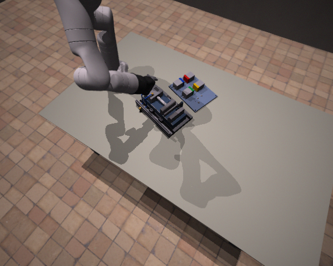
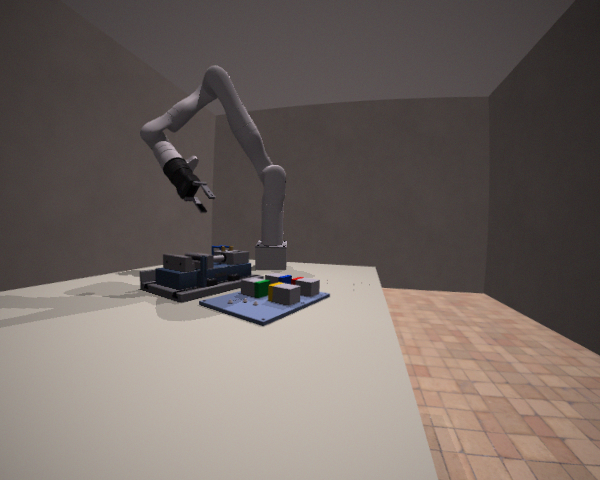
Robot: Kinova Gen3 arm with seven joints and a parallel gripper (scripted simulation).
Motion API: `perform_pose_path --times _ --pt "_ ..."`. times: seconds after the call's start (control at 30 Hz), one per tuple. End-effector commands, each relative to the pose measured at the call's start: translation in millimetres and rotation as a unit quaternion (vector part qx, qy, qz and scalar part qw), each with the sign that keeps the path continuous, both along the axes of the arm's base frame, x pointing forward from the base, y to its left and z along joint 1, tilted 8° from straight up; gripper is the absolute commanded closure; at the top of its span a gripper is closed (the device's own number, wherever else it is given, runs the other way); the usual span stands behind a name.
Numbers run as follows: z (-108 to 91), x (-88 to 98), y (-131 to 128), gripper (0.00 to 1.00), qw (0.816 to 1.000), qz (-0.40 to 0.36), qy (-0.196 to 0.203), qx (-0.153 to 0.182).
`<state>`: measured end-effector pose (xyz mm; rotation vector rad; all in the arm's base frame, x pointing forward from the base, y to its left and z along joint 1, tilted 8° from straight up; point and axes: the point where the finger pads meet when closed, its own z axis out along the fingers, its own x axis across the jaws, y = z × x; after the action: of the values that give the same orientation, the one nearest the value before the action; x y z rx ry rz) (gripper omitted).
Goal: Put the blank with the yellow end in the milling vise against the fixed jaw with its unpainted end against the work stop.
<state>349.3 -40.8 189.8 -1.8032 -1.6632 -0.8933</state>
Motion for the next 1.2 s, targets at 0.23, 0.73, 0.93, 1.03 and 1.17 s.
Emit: perform_pose_path --times 0.23,0.73,0.93,1.03,1.17 --pt "2.1 0.6 4.6 0.0 1.0 0.012 -0.007 -0.008" --pt "11.9 3.1 35.0 0.0 0.993 0.089 -0.046 -0.057" --pt "15.2 3.8 44.5 0.0 0.99 0.109 -0.054 -0.07" --pt "17.5 4.3 51.5 0.0 0.987 0.127 -0.063 -0.082" --pt "20.5 5.1 60.9 0.0 0.981 0.15 -0.075 -0.097"
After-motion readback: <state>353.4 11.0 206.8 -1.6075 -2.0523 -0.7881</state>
